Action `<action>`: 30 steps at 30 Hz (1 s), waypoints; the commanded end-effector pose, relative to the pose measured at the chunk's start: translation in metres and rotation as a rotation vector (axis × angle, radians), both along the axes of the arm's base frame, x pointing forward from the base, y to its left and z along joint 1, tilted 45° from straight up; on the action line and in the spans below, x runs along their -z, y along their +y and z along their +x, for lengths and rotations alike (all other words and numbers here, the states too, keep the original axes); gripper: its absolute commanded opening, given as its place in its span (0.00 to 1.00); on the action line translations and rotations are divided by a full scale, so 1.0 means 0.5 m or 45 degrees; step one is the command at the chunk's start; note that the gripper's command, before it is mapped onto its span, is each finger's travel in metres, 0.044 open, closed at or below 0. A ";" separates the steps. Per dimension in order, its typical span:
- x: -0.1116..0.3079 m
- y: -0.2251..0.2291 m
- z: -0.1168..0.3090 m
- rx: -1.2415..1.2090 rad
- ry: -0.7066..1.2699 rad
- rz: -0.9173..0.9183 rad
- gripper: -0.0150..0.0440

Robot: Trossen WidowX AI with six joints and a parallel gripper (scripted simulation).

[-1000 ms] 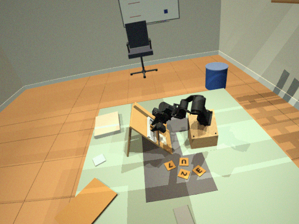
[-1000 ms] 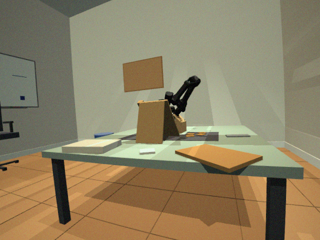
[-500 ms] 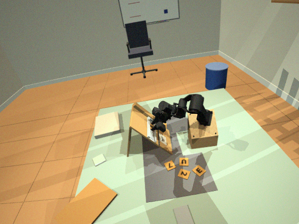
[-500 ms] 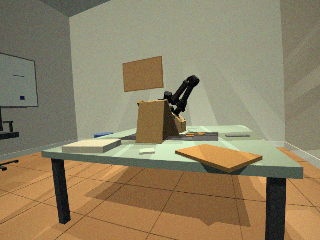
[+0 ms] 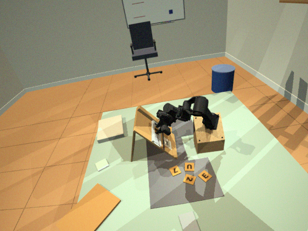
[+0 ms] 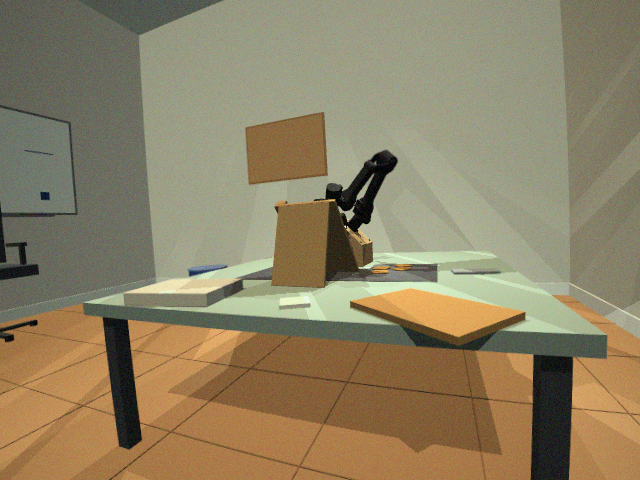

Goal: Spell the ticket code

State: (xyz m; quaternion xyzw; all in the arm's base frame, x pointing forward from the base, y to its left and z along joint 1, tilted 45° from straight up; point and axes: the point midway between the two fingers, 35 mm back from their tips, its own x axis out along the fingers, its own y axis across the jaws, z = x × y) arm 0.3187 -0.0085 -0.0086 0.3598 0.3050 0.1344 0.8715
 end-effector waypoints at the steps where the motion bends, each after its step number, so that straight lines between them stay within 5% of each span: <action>1: 0.006 -0.003 0.001 -0.007 -0.002 -0.003 0.25; 30: 0.027 -0.025 0.002 -0.007 -0.002 -0.004 0.25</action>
